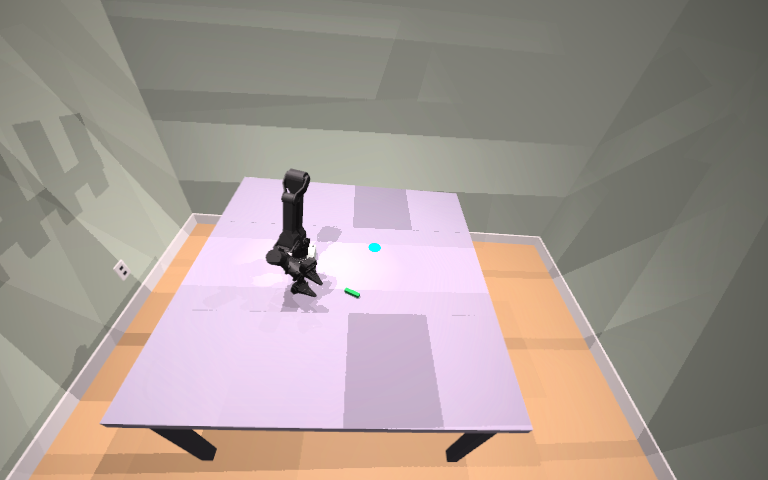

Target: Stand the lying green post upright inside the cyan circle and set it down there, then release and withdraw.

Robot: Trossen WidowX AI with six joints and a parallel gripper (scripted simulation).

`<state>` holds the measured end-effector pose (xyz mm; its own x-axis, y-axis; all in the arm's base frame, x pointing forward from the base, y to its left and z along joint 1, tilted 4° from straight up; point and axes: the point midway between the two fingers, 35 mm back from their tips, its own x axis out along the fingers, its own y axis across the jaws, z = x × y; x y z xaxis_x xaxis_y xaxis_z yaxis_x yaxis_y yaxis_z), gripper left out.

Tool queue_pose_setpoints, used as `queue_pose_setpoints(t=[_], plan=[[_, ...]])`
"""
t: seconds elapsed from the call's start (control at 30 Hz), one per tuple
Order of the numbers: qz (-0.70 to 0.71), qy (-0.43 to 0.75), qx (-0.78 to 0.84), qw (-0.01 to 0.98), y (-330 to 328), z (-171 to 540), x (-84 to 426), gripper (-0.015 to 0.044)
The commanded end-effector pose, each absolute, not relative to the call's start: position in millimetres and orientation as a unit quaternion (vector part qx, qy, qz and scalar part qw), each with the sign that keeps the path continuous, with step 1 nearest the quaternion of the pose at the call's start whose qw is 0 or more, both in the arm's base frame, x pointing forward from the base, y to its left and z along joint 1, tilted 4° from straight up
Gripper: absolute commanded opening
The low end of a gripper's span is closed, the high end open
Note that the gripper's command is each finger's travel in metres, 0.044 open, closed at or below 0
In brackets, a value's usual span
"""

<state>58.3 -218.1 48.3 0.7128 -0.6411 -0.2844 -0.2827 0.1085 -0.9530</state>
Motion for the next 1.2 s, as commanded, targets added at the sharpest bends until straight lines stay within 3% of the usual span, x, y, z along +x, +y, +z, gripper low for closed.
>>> queue_pose_setpoints(t=[0.0,0.2,0.67,1.17], plan=[[-0.135,0.353,-0.652,0.658,-219,48,59,0.0374],[-0.119,0.348,-0.542,0.756,-243,43,76,0.0233],[-0.081,0.404,-0.188,0.891,-276,42,134,0.0233],[-0.1,0.552,0.118,0.82,-251,71,202,0.0233]])
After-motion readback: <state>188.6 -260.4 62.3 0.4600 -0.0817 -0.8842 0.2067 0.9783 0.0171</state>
